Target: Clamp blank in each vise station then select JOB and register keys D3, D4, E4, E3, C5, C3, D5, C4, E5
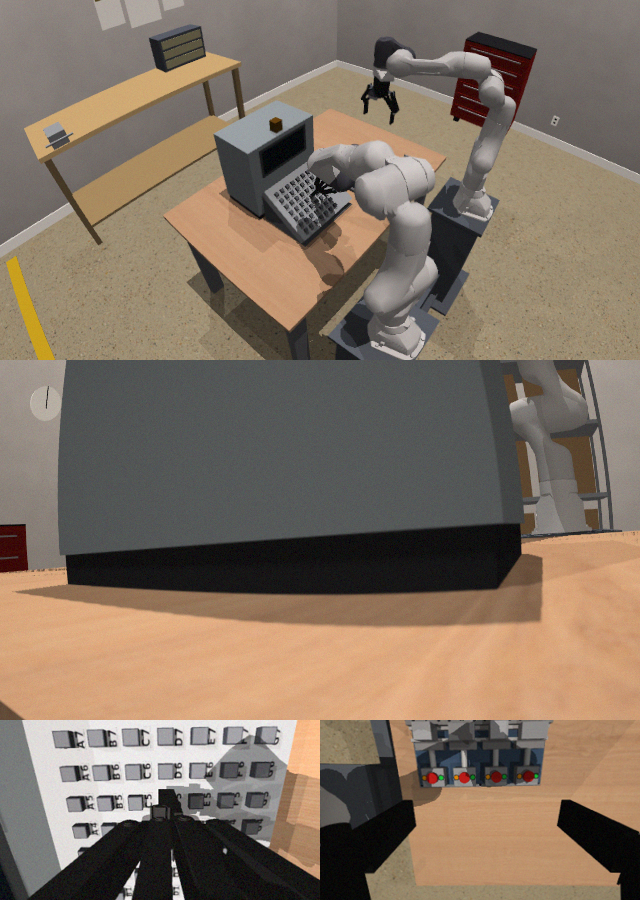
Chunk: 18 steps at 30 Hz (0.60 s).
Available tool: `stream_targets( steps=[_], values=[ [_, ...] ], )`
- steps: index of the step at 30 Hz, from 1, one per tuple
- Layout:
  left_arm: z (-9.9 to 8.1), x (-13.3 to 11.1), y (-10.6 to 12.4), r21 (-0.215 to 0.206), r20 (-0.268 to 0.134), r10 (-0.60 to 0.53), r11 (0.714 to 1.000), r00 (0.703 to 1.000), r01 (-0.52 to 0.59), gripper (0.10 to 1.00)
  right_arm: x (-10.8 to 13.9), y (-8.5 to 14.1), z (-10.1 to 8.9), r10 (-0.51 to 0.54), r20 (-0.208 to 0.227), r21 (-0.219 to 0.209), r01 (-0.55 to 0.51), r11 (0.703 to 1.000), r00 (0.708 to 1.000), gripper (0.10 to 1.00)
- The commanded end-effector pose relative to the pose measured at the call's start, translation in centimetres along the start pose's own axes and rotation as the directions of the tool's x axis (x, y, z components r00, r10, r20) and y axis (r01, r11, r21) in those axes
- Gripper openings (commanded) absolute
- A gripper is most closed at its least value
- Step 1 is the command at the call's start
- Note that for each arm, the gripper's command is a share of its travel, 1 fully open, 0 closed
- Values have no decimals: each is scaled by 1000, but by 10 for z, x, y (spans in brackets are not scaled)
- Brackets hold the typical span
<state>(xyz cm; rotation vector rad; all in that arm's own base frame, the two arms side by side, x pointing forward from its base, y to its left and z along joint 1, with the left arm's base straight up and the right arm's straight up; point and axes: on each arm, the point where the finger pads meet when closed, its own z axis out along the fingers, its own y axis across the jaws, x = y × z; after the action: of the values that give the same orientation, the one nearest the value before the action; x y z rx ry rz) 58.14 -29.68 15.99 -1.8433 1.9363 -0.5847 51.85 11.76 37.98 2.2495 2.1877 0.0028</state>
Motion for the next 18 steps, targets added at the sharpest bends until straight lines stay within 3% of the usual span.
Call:
stream_targets(
  steps=[1,18],
  values=[
    [2,-4,0,-5,12,-22,1000,1000,22,99,0,0,0,0,0,0,0,1000,1000,1000],
    [12,-4,1,-5,12,-22,1000,1000,22,99,0,0,0,0,0,0,0,1000,1000,1000]
  ],
)
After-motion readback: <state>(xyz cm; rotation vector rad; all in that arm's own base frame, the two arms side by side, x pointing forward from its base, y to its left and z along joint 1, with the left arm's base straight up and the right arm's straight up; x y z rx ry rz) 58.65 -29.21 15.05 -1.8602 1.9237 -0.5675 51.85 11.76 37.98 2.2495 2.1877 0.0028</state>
